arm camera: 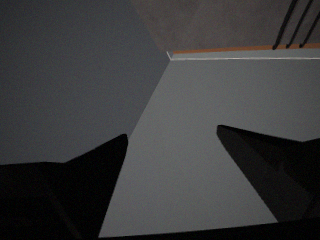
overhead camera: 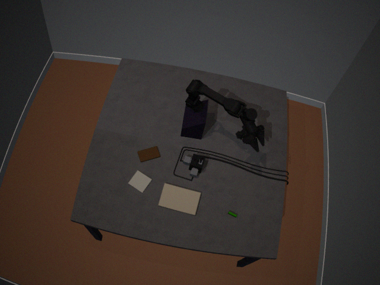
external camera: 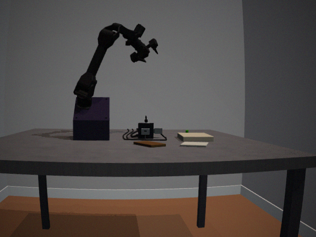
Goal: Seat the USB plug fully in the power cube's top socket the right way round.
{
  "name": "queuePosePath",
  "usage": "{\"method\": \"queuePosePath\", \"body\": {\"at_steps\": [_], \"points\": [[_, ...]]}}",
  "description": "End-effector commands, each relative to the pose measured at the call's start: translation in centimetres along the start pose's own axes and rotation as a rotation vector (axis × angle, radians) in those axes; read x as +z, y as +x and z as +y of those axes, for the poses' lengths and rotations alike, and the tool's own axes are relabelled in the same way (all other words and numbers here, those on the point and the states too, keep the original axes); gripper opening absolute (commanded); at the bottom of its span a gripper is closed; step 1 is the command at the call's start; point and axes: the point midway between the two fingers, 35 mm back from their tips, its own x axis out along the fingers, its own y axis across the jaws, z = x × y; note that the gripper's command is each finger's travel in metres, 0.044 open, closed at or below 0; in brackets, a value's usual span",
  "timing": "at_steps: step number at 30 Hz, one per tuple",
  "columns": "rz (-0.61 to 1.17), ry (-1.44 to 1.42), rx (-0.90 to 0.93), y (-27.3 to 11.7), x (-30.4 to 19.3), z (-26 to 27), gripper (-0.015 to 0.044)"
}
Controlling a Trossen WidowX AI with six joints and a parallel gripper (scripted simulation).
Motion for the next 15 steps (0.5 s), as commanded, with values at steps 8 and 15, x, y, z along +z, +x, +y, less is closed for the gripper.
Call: {"method": "queuePosePath", "body": {"at_steps": [8, 15], "points": [[-0.495, -0.075, -0.266, 2.6, 20.7, -2.1, 0.044], [-0.784, -0.103, -0.533, -0.9, 33.5, -5.3, 0.044]]}}
